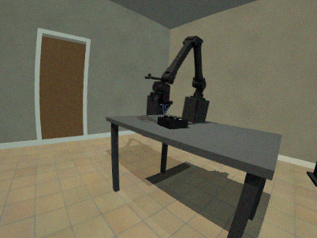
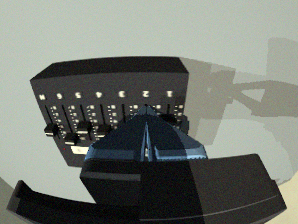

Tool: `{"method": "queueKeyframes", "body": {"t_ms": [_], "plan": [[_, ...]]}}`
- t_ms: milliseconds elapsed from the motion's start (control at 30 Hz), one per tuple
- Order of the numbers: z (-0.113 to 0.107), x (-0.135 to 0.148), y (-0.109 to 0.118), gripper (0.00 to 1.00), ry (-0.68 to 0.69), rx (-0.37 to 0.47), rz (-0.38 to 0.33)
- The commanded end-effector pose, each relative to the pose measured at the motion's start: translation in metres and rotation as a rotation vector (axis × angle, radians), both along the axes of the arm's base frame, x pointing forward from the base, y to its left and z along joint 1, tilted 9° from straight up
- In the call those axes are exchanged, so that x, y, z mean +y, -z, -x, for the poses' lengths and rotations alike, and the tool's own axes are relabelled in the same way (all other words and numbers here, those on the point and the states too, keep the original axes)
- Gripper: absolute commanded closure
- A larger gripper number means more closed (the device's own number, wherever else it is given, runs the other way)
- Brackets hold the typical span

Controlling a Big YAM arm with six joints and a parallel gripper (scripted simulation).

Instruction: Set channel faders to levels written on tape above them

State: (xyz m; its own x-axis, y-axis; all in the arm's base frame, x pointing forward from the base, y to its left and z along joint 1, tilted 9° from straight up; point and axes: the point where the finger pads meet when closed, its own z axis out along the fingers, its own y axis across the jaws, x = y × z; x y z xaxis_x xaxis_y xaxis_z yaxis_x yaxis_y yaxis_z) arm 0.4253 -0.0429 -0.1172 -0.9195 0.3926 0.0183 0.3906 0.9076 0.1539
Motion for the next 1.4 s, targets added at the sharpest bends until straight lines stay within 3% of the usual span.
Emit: {"method": "queueKeyframes", "body": {"t_ms": [0, 1367], "plan": [[-0.010, 0.001, -0.002, 1.00, 0.002, -0.022, 0.001], [-0.006, 0.004, -0.013, 1.00, 0.001, -0.041, 0.004]]}}
